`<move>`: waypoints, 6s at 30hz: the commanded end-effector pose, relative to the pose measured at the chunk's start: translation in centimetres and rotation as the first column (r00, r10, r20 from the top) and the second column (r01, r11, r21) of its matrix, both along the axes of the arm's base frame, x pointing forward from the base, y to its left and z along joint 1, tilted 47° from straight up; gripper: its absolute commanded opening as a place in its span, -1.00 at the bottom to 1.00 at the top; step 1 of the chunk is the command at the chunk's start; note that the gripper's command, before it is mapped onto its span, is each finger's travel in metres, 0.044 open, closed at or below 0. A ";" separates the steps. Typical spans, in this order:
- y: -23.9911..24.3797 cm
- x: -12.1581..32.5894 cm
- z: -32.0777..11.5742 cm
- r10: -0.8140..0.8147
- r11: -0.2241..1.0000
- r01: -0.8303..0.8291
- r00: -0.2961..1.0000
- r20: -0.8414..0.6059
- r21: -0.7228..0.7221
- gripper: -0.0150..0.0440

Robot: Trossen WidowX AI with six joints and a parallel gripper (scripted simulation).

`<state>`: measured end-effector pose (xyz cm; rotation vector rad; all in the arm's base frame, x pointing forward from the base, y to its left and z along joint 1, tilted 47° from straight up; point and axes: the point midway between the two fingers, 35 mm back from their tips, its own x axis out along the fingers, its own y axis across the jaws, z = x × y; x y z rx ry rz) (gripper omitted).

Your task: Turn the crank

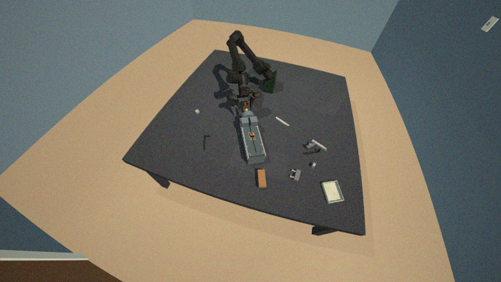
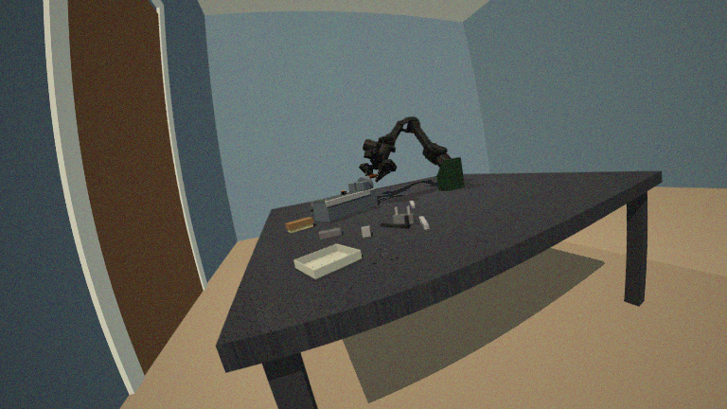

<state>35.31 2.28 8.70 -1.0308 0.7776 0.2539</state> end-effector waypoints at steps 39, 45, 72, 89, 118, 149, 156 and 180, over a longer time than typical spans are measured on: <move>-0.5 0.5 0.4 0.006 1.000 -0.006 1.000 -0.004 0.000 -0.49; -0.7 0.6 0.5 0.006 1.000 -0.006 1.000 -0.004 0.000 -0.49; -2.3 1.5 0.4 0.006 1.000 -0.006 1.000 -0.004 -0.001 -0.49; -3.1 1.9 -0.1 0.006 1.000 -0.006 1.000 -0.003 -0.002 -0.49; -3.2 1.9 -0.2 0.006 1.000 -0.006 1.000 -0.003 -0.002 -0.49; -3.1 1.8 -0.2 0.007 1.000 -0.007 1.000 -0.003 0.000 -0.49; -3.1 1.8 -0.2 0.007 1.000 -0.007 1.000 -0.003 0.000 -0.31; -0.4 1.3 2.4 0.007 1.000 -0.007 1.000 -0.005 0.003 1.00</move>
